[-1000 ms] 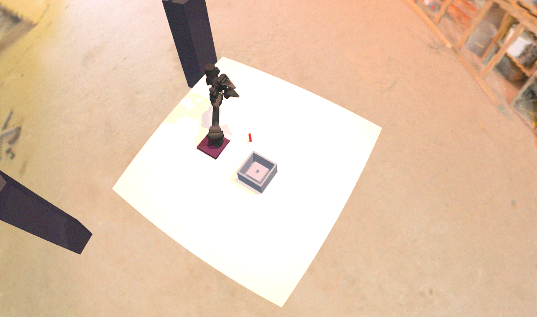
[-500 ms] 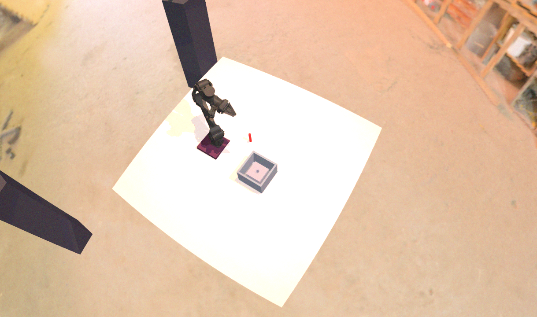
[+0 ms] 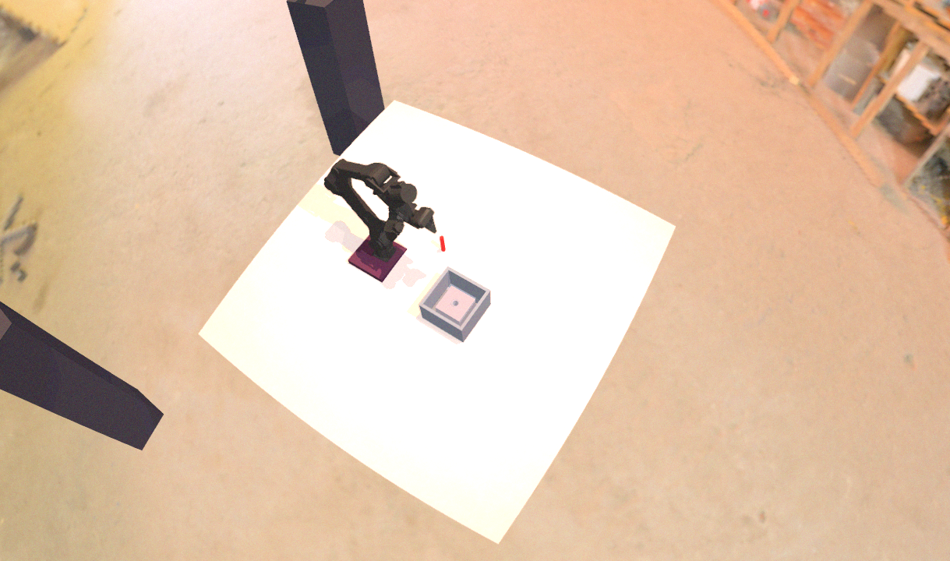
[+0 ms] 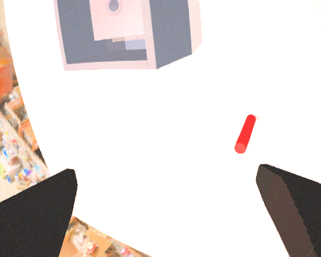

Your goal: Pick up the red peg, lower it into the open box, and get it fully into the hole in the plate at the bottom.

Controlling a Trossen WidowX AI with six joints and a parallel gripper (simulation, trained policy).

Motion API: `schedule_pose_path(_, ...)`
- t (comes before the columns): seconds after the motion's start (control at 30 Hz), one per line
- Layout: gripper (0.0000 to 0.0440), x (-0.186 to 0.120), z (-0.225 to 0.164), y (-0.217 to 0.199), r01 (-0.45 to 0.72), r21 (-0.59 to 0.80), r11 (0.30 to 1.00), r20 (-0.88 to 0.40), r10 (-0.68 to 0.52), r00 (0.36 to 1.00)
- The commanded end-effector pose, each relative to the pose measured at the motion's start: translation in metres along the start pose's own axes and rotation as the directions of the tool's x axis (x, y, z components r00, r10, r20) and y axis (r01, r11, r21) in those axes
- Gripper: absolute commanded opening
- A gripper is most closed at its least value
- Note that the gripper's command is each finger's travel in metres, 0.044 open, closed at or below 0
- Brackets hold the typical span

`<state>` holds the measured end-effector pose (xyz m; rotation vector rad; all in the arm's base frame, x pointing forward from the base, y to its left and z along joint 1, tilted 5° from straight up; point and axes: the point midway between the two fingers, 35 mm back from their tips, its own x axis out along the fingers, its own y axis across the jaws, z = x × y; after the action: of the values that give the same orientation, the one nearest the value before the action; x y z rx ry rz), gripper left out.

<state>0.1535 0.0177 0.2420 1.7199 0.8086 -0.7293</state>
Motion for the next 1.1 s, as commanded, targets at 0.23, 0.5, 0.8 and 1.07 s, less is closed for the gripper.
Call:
schedule_pose_path(0.23, 0.044, 0.061, -0.011, -0.019, 0.237, -0.187, 0.953, 0.071, -0.228, 0.971)
schedule_pose_path(0.5, 0.044, 0.097, -0.026, -0.041, 0.33, -0.353, 0.876, 0.118, -0.308, 0.944)
schedule_pose_path(0.8, 0.044, 0.136, -0.039, -0.067, 0.348, -0.516, 0.783, 0.139, -0.324, 0.936)
schedule_pose_path(1.07, 0.0439, 0.167, -0.042, -0.088, 0.332, -0.578, 0.746, 0.138, -0.312, 0.94)
